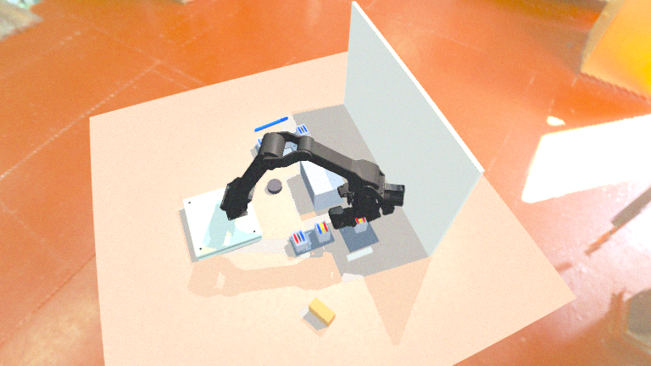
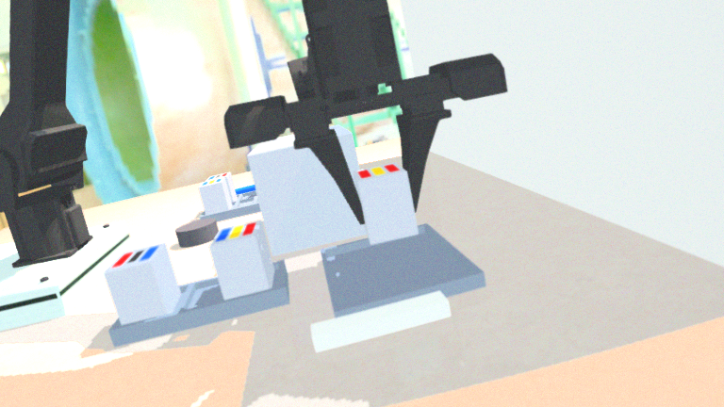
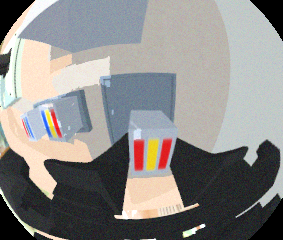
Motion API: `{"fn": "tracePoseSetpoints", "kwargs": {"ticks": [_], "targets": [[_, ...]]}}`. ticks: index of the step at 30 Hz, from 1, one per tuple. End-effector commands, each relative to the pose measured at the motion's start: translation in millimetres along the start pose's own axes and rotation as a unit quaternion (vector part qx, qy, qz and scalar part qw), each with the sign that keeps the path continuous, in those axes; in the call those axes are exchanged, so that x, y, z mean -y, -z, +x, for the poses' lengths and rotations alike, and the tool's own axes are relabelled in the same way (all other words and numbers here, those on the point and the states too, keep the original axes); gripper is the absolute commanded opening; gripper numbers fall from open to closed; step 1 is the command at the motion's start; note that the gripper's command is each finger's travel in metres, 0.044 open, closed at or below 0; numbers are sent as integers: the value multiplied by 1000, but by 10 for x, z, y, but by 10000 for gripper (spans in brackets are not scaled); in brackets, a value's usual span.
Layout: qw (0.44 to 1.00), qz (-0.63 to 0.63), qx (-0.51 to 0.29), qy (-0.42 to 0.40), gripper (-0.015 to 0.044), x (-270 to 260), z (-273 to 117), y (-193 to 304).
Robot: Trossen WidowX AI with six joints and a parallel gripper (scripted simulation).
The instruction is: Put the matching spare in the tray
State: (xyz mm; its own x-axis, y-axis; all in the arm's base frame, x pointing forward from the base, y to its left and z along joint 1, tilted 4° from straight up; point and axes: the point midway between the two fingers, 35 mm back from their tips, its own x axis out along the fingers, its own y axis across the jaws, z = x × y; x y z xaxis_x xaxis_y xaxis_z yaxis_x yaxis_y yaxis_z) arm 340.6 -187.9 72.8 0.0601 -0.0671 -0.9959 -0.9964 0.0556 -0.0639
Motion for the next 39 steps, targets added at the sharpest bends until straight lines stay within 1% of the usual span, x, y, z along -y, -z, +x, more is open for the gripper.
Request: {"fn": "tracePoseSetpoints", "kwargs": {"ticks": [1,25,39], "targets": [[1000,-2,2,2,0,0,25,-7],[1000,-2,2,1,0,-37,198,-23],[1000,0,0,0,367,-37,181,-17]]}}
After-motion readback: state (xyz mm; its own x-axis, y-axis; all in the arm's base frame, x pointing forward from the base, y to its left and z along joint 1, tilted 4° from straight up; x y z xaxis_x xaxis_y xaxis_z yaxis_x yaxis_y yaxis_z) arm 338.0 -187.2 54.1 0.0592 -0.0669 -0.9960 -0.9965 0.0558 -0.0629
